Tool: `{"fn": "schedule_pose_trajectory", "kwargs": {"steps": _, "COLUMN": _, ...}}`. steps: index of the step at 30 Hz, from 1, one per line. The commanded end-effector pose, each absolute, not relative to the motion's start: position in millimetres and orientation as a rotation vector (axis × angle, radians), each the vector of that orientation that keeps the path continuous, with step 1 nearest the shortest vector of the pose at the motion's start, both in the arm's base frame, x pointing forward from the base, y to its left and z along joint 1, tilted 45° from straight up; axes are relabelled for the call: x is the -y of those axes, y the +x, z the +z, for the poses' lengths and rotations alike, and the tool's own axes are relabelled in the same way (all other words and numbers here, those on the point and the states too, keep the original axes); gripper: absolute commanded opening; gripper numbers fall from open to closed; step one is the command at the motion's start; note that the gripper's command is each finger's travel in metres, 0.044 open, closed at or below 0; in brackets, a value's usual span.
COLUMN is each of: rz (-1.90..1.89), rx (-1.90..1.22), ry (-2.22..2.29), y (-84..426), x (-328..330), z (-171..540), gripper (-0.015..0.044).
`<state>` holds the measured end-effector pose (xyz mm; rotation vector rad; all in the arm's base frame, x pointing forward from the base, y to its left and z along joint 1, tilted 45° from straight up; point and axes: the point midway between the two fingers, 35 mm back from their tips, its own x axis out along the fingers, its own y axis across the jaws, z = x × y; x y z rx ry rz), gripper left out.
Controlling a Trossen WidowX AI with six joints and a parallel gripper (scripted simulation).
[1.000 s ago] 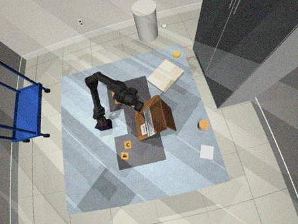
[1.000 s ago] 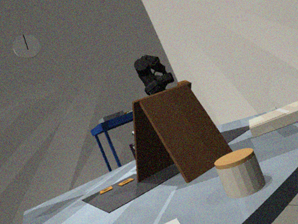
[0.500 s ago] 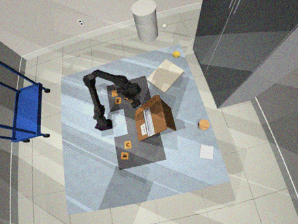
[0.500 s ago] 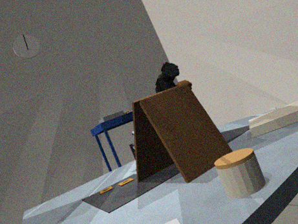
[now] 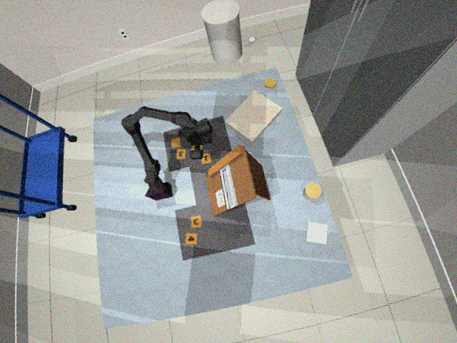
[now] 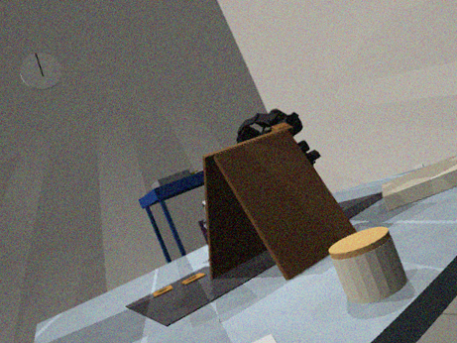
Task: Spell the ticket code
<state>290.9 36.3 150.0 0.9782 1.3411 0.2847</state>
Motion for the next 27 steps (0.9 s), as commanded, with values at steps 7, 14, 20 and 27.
{"fn": "schedule_pose_trajectory", "kwargs": {"steps": 7, "rz": -0.034, "rx": -1.550, "ry": 1.313, "y": 259, "x": -110, "z": 155, "gripper": 0.0340}}
{"fn": "schedule_pose_trajectory", "kwargs": {"steps": 14, "rz": -0.034, "rx": -1.550, "ry": 1.313, "y": 259, "x": -110, "z": 155, "gripper": 0.0340}}
{"fn": "schedule_pose_trajectory", "kwargs": {"steps": 20, "rz": -0.034, "rx": -1.550, "ry": 1.313, "y": 259, "x": -110, "z": 155, "gripper": 0.0340}}
{"fn": "schedule_pose_trajectory", "kwargs": {"steps": 27, "rz": -0.033, "rx": -1.550, "ry": 1.314, "y": 264, "x": -129, "z": 135, "gripper": 0.0340}}
